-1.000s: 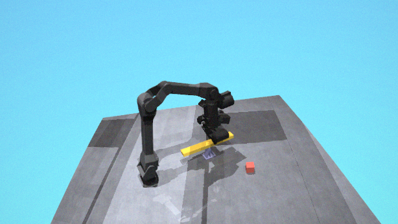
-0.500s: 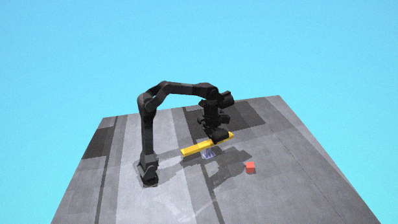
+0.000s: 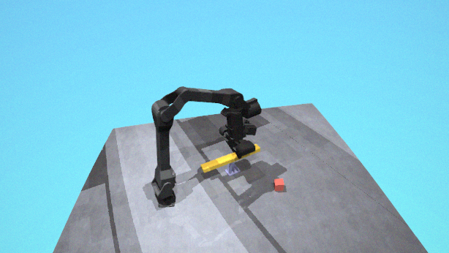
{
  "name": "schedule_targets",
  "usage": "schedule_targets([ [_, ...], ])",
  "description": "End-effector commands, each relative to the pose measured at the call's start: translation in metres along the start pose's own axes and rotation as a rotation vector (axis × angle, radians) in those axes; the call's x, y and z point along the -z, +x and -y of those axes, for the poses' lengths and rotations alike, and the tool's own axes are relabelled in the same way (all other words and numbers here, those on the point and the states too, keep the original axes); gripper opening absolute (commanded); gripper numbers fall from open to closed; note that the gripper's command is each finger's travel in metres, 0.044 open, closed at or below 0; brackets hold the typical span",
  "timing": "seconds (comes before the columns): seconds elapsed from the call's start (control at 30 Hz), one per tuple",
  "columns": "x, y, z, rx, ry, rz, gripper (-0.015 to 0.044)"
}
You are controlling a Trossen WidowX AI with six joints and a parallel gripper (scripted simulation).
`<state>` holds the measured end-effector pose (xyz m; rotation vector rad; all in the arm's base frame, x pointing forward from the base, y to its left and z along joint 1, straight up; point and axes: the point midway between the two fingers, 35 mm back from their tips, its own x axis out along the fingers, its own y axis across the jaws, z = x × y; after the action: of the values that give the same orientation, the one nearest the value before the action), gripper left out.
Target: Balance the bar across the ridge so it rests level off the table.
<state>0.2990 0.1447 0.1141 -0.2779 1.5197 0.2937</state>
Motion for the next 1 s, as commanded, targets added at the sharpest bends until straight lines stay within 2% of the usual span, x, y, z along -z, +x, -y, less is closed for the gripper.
schedule_targets([
  [0.0, 0.0000, 0.0000, 0.0000, 0.000, 0.000, 0.000, 0.0000],
  [0.93, 0.0000, 0.0000, 0.0000, 0.000, 0.000, 0.000, 0.0000],
  [0.97, 0.0000, 0.0000, 0.0000, 0.000, 0.000, 0.000, 0.0026],
])
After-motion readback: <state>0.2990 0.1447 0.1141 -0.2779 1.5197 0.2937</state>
